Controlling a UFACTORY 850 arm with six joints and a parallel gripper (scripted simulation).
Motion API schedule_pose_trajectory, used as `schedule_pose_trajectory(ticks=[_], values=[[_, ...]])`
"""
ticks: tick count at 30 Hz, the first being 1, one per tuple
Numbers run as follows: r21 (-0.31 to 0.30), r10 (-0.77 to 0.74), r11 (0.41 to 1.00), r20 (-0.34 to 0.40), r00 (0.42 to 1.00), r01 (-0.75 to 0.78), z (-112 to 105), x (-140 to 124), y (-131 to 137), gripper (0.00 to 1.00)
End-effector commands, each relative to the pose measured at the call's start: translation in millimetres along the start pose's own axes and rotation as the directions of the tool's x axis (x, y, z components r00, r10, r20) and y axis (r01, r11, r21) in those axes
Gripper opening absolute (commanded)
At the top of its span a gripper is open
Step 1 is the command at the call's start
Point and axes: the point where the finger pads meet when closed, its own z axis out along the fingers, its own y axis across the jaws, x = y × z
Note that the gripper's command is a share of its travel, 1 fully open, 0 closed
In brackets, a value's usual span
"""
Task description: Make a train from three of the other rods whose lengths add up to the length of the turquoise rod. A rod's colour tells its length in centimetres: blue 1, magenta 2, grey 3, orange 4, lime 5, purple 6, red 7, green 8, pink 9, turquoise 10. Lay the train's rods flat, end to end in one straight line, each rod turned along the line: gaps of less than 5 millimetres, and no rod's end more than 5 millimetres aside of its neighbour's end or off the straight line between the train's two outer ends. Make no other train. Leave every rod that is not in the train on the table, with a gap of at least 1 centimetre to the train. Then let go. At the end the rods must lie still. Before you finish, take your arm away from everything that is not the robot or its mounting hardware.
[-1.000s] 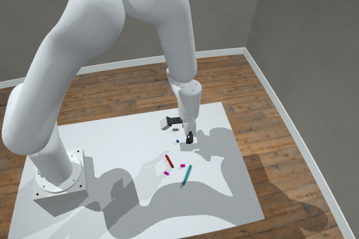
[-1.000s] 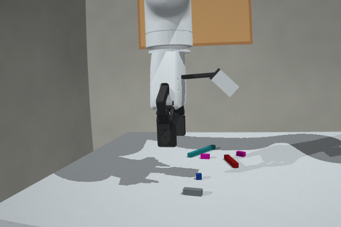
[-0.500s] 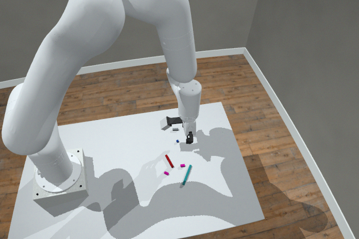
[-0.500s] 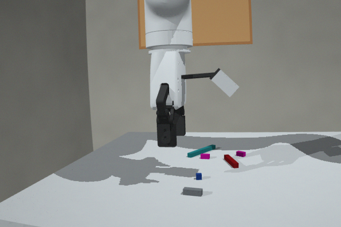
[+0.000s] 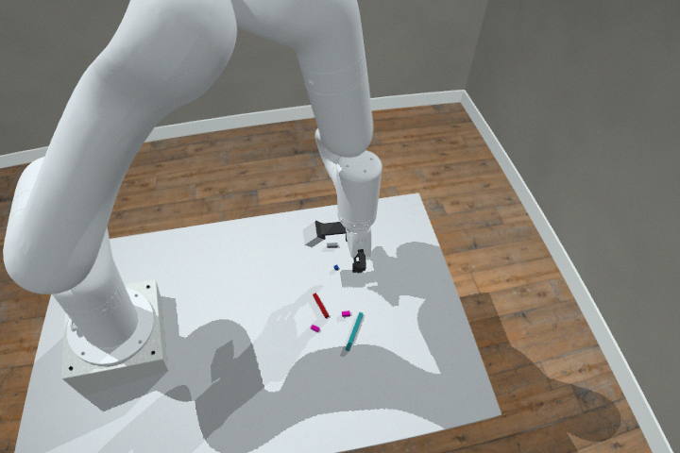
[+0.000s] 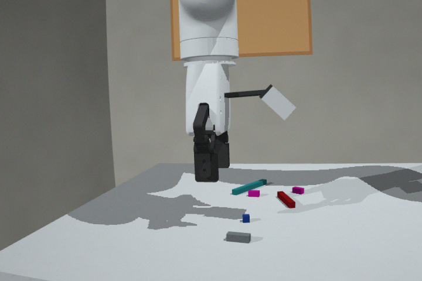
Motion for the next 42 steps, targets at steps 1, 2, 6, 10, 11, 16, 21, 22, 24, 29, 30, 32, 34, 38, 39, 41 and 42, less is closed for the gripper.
schedule_pose_trajectory(ticks=[1,2,6,10,11,16,21,22,24,29,30,32,34,38,39,41,42], values=[[0.0,0.0,1.0,0.002,1.0,0.0,-0.6,-0.9,0.2,1.0],[0.0,0.0,1.0,0.002,1.0,0.0,-0.6,-0.9,0.2,1.0],[0.0,0.0,1.0,0.002,1.0,0.0,-0.6,-0.9,0.2,1.0],[0.0,0.0,1.0,0.002,1.0,0.0,-0.6,-0.9,0.2,1.0],[0.0,0.0,1.0,0.002,1.0,0.0,-0.6,-0.9,0.2,1.0],[0.0,0.0,1.0,0.002,1.0,0.0,-0.6,-0.9,0.2,1.0],[0.0,0.0,1.0,0.002,1.0,0.0,-0.6,-0.9,0.2,1.0],[0.0,0.0,1.0,0.002,1.0,0.0,-0.6,-0.9,0.2,1.0],[0.0,0.0,1.0,0.002,1.0,0.0,-0.6,-0.9,0.2,1.0],[0.0,-0.008,1.0,0.002,1.0,0.008,-0.6,-0.8,-0.2,1.0],[0.0,-0.014,1.0,0.002,1.0,0.014,-0.6,-0.7,-0.5,1.0],[-0.001,-0.031,1.0,0.001,1.0,0.031,-0.6,-0.5,-1.4,1.0],[-0.001,-0.057,0.998,0.001,0.998,0.057,-0.6,-0.1,-2.7,1.0],[-0.001,-0.094,0.996,0.001,0.996,0.094,-0.5,0.3,-4.6,1.0],[-0.002,-0.116,0.993,0.001,0.993,0.116,-0.5,0.6,-5.7,1.0],[-0.002,-0.169,0.986,0.0,0.986,0.169,-0.5,1.3,-8.5,1.0],[-0.003,-0.2,0.98,0.0,0.98,0.2,-0.4,1.7,-10.0,1.0]])
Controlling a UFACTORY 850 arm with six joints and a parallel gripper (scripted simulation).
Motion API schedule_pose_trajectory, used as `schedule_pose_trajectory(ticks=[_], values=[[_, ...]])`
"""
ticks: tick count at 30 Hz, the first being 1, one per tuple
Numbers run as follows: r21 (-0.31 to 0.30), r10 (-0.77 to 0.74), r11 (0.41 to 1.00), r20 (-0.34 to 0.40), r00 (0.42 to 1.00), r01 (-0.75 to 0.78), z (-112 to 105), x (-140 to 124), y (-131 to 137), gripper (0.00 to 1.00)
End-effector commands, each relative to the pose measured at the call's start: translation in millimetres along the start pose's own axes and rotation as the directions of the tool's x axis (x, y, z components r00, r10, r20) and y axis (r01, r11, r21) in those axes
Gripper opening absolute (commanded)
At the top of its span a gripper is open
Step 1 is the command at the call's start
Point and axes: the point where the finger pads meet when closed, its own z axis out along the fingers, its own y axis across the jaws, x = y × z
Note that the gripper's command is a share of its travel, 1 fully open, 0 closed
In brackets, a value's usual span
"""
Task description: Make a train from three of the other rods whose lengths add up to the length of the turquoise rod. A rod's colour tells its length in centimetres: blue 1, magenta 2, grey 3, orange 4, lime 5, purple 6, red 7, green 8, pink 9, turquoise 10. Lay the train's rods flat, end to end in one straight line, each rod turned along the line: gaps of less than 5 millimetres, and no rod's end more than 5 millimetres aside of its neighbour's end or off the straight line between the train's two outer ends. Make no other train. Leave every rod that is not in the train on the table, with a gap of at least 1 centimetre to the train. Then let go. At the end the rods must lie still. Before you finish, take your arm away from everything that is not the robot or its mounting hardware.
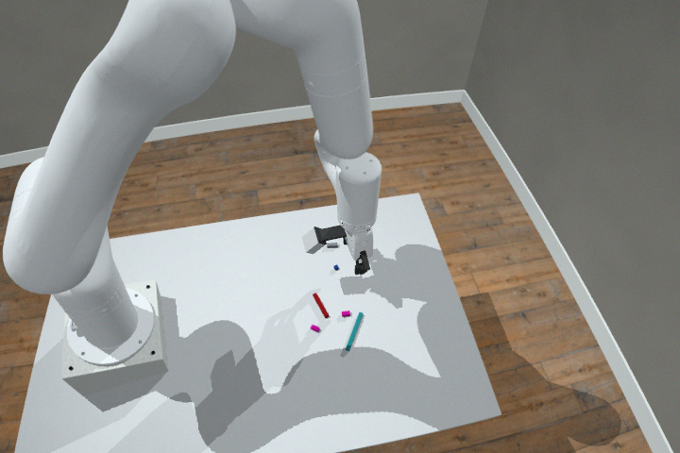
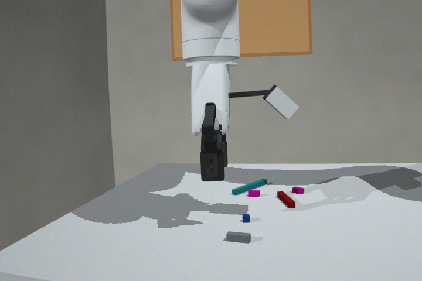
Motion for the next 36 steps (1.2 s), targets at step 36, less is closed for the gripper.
schedule_pose_trajectory(ticks=[36], values=[[-0.006,-0.948,0.319,0.012,0.319,0.948,-0.2,24.9,-60.1,1.0]])
